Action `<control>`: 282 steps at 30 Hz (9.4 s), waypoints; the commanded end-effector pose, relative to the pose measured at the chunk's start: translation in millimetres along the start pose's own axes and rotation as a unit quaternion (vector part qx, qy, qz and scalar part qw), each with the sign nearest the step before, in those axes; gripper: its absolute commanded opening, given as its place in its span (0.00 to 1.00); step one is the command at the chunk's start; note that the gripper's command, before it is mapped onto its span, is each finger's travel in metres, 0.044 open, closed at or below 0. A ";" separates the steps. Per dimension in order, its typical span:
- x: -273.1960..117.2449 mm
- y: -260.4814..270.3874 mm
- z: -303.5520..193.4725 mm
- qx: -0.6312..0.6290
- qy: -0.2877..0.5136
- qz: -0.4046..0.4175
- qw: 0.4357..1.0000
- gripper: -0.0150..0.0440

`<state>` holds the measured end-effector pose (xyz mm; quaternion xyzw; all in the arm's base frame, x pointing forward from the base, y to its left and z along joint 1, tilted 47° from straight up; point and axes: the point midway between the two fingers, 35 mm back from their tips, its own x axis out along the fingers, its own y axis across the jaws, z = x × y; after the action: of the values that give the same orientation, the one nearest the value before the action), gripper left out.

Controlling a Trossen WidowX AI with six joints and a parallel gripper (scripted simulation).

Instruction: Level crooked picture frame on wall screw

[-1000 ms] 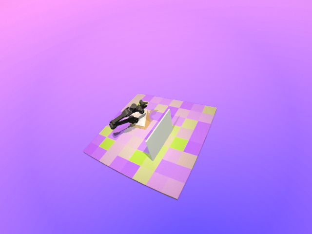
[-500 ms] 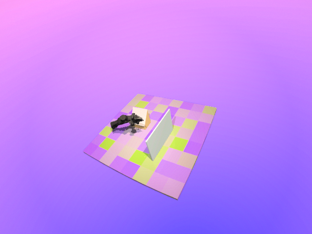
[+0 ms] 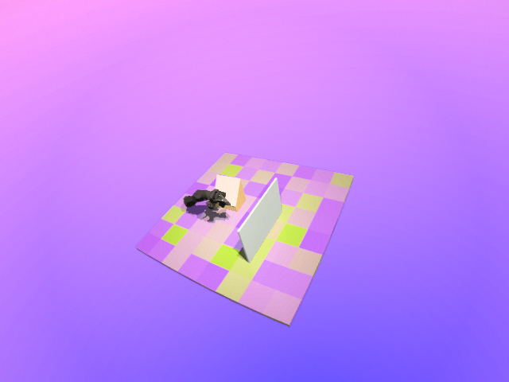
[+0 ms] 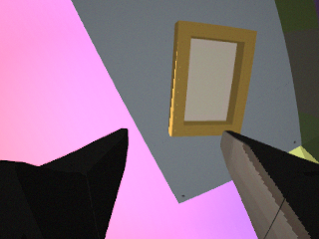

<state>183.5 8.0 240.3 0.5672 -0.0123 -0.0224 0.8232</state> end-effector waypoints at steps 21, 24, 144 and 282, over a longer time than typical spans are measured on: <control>-0.3 0.0 1.6 -0.002 -0.005 0.001 1.000 0.69; -0.3 0.0 1.6 -0.002 -0.005 0.001 1.000 0.69; 157.2 -29.6 0.5 0.003 0.029 0.043 0.999 0.69; 196.1 -17.6 -1.8 0.003 0.028 0.045 0.999 0.25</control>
<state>379.0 -8.3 219.1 0.5699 -0.0122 0.0260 0.8212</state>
